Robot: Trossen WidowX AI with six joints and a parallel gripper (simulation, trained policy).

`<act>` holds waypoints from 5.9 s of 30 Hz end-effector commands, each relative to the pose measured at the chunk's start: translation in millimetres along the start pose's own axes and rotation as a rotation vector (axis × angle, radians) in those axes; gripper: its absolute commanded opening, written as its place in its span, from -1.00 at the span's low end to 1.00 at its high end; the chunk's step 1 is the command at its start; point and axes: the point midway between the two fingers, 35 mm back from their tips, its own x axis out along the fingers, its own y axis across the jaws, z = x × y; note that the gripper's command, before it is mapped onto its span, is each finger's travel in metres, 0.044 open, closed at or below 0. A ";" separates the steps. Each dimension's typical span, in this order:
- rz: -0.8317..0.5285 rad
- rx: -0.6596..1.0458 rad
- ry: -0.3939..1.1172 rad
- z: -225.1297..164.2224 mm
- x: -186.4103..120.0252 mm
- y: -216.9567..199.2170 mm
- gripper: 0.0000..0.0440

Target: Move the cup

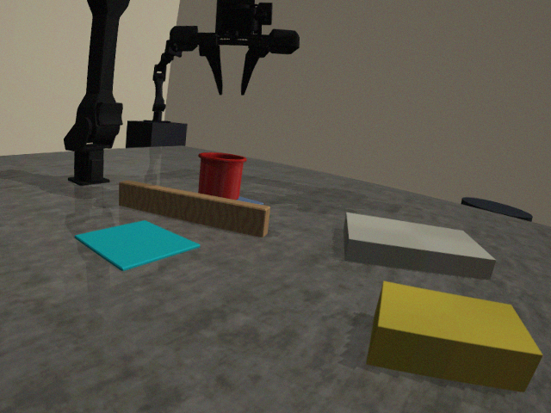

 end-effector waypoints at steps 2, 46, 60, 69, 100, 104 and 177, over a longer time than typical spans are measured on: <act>-0.071 0.023 0.018 -1.8 11.3 -7.8 -0.35; -0.310 0.017 0.056 -16.1 123.8 -39.3 -0.14; -0.301 -0.088 0.060 -16.9 151.7 -46.9 -1.00; -0.257 -0.078 0.044 -11.4 140.3 -41.1 -1.00; -0.072 0.144 -0.042 34.1 55.5 -27.5 -1.00; -0.050 0.174 -0.066 46.3 49.1 -28.2 -1.00; 0.017 0.531 -0.237 166.0 132.5 -130.7 -0.28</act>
